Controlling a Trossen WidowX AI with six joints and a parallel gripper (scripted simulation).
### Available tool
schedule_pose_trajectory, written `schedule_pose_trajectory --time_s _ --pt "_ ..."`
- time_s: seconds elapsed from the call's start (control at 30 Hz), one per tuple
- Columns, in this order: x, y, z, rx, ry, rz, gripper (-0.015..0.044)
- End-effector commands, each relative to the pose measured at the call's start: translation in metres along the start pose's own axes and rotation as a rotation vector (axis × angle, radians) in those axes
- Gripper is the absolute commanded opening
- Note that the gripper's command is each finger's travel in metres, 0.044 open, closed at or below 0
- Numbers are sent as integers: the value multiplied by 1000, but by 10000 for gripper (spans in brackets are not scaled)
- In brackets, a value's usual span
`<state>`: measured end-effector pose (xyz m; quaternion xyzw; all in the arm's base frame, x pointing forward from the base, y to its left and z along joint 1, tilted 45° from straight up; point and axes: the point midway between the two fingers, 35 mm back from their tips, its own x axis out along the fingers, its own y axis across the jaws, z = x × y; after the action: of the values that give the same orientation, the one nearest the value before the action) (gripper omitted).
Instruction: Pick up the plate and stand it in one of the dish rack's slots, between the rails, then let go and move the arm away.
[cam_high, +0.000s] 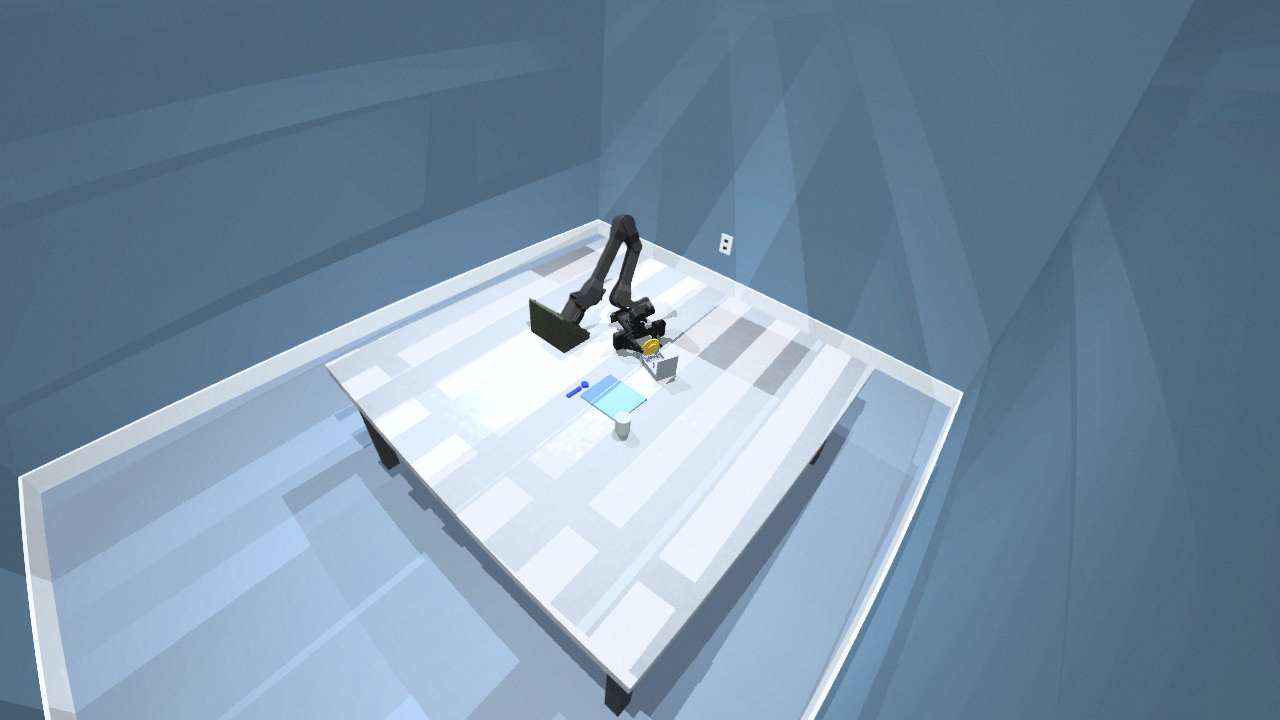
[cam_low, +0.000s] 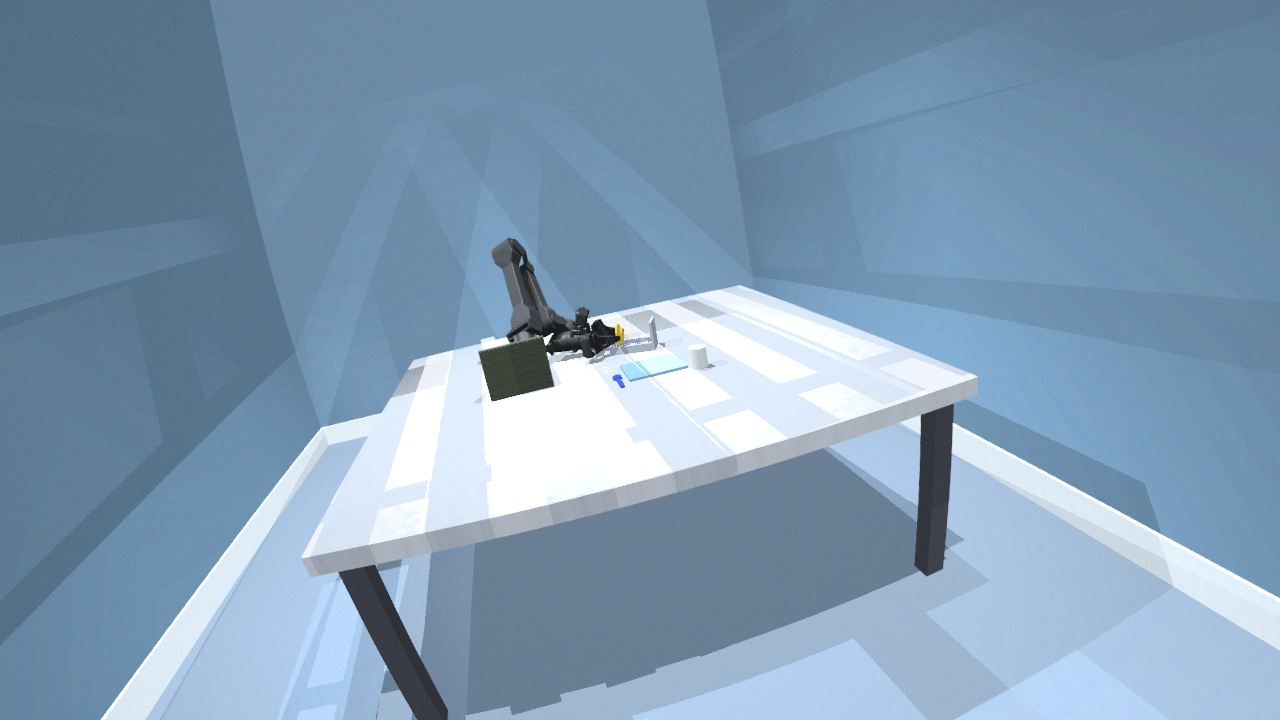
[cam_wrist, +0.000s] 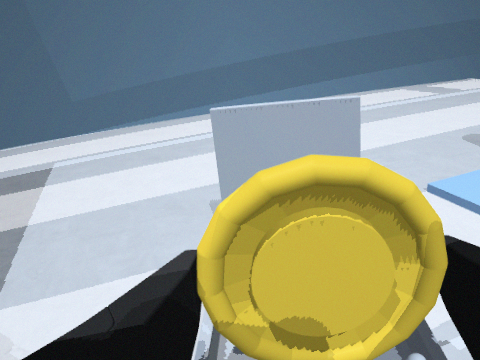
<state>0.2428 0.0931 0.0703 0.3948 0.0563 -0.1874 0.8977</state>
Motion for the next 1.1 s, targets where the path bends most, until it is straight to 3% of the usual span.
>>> schedule_pose_trajectory --time_s 0.0,0.1,0.6,0.87,1.07 --pt "0 0 1 -1 1 1 0" --pt "0 0 1 -1 1 1 0" --pt "0 0 0 2 0 1 394" --pt "1 2 4 2 2 -2 400" --pt "7 10 41 0 8 -20 400"
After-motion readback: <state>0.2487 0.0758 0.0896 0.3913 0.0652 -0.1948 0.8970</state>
